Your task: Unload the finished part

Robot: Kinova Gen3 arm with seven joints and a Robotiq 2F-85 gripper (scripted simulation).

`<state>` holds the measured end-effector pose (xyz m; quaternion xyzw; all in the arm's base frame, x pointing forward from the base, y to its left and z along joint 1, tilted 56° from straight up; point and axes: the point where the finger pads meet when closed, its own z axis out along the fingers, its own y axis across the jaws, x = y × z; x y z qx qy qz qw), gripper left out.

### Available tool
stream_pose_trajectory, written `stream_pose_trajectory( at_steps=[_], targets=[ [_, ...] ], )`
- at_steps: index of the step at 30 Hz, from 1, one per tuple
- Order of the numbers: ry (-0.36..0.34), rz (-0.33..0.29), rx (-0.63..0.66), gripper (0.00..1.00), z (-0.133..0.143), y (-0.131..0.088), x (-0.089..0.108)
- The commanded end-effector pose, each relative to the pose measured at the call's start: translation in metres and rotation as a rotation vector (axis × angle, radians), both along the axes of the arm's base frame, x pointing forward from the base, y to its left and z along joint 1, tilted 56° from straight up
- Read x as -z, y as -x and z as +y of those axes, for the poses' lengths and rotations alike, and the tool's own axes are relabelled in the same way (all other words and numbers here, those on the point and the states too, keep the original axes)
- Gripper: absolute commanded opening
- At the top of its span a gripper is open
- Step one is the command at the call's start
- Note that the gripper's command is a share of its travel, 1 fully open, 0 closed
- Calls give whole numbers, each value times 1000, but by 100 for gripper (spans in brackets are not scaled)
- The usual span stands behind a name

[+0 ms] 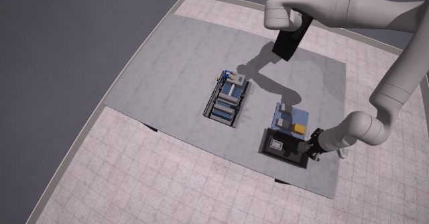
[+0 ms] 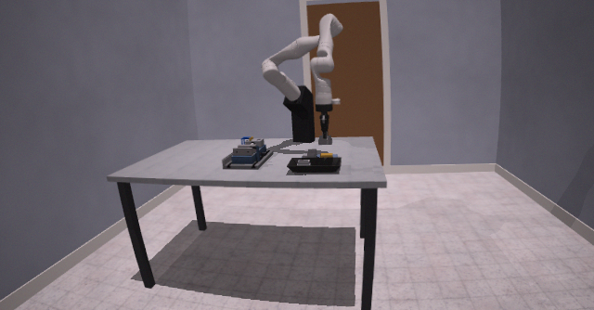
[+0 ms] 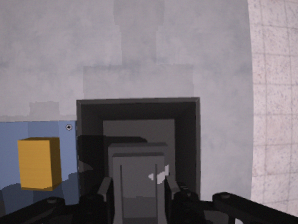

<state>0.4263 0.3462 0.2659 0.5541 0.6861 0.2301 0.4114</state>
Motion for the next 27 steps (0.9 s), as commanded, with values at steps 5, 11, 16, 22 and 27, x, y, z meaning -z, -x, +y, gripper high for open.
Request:
stream_pose_trajectory(
  at_steps=[5,11,16,22,27],
  targets=[
    [-1,-1,-1,0,1,0,0],
    [-1,-1,-1,0,1,0,0],
    [-1,0,-1,0,0,-2,1],
    [-1,0,-2,0,0,-4,3],
    [-1,0,-2,0,-1,-8,5]
  ],
)
